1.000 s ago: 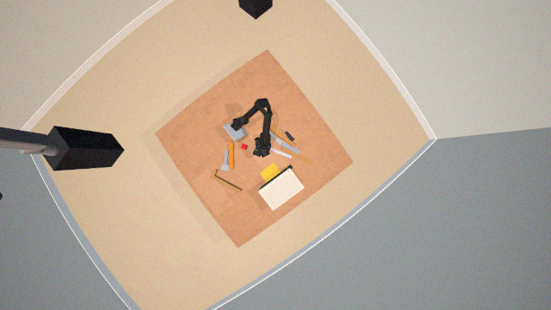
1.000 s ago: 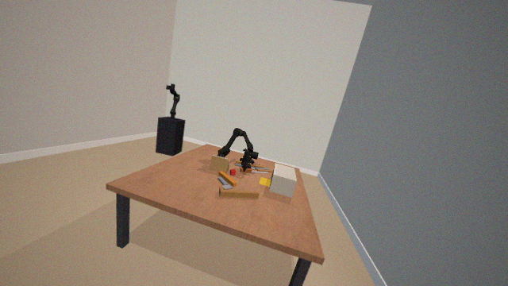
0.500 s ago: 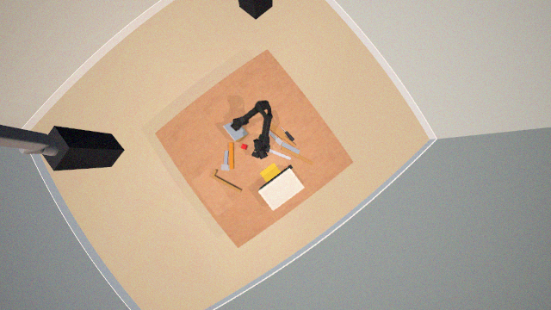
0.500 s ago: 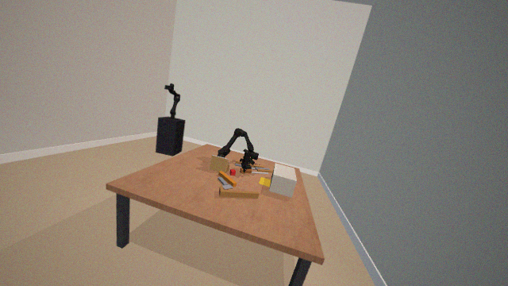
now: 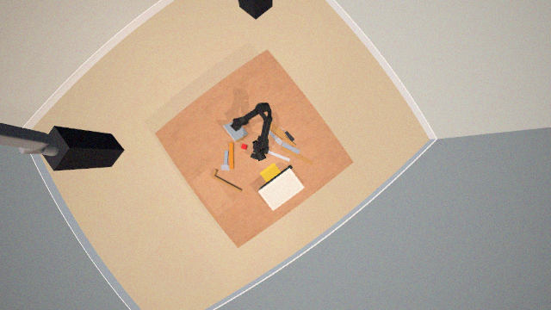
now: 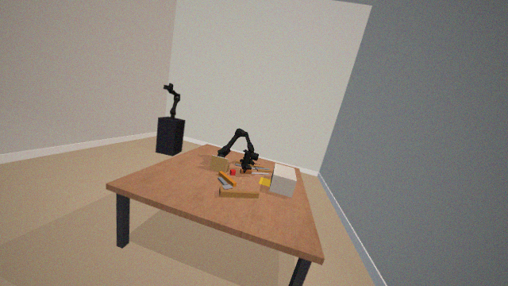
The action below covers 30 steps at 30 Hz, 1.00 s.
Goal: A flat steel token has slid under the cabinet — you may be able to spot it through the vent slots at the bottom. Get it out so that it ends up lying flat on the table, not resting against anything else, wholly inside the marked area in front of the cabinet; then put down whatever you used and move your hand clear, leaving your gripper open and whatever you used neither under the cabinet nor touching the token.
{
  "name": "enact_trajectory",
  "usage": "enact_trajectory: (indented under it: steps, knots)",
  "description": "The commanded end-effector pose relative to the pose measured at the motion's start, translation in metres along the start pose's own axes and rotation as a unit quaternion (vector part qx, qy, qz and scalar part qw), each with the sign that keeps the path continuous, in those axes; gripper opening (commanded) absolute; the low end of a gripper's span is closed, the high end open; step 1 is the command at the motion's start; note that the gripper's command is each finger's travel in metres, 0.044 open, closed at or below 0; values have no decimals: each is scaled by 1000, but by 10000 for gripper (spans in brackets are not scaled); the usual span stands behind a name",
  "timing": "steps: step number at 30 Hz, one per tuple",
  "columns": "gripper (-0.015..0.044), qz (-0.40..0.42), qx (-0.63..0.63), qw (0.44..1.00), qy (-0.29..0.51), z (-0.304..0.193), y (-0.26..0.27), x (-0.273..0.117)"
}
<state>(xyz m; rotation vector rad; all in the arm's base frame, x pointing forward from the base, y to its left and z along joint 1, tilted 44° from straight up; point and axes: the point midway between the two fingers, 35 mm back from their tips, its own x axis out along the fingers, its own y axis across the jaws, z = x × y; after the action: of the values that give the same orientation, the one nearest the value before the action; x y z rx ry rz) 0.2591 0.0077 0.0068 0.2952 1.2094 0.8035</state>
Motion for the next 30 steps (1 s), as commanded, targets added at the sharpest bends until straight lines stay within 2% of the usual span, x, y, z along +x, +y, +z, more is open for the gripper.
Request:
enact_trajectory:
  steps: [1,30]
  knots:
    - [0,-3,1,1000,-2,0,-6,-2]
    - [0,-4,1,1000,-2,-16,-35,-2]
